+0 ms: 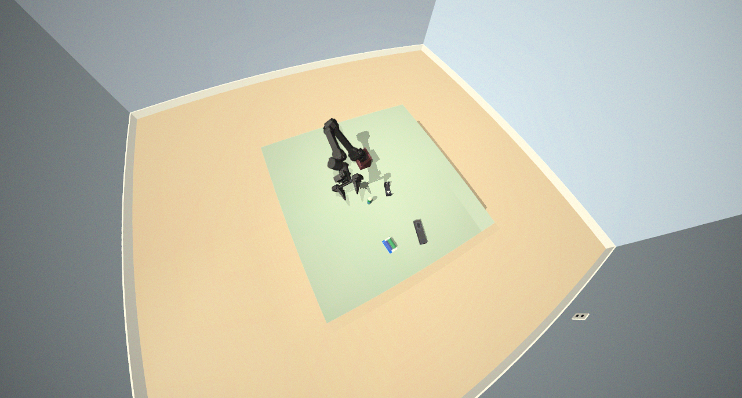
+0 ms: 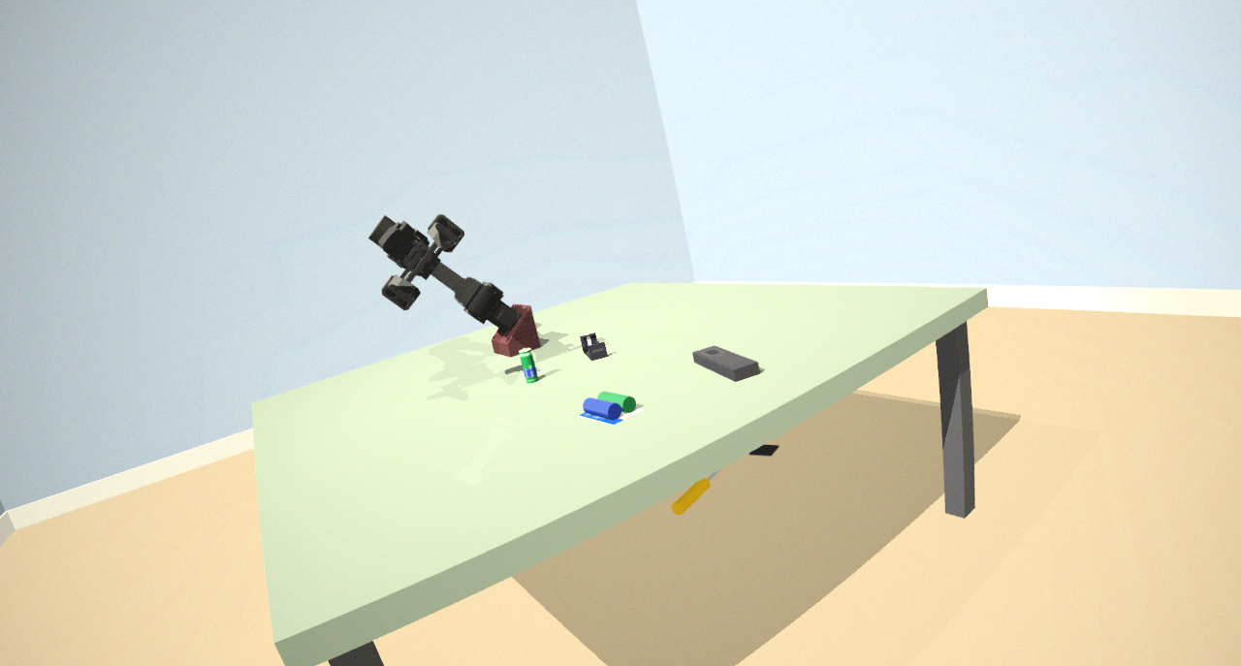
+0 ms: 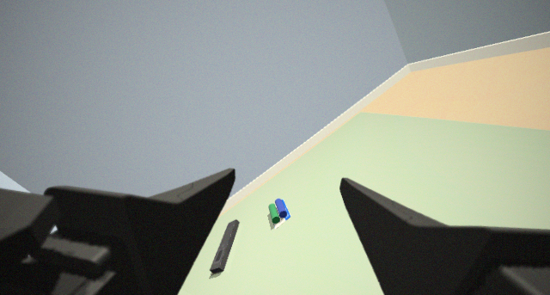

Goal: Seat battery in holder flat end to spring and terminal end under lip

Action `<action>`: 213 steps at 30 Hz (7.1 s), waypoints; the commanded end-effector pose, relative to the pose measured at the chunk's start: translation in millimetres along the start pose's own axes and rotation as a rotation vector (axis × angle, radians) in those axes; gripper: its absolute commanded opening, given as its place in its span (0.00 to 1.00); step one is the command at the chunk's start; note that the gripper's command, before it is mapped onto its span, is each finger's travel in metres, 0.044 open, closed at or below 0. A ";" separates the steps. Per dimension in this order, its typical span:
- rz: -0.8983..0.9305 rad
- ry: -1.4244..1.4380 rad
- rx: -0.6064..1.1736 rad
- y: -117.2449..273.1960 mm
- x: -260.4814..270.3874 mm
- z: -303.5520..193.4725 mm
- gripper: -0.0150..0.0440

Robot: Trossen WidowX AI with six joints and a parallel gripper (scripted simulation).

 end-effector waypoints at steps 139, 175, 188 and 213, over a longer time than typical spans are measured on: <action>0.815 1.895 1.603 -13.2 29.9 -250.1 0.67; 0.813 1.896 1.603 -18.7 1.0 -281.5 0.67; 0.813 1.896 1.604 -19.0 -4.0 -286.5 0.42; 1.362 2.235 1.464 6.9 75.9 -278.0 0.39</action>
Point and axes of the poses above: the point midway between the two fingers, 35 mm back from their tips, its own y axis back along the fingers, its own x axis across the jaws, z = x × y, the point moved 2 cm from there along y, back along the fingers, and after that the axes turned 4 degrees about -y, right-handed, at the moved point
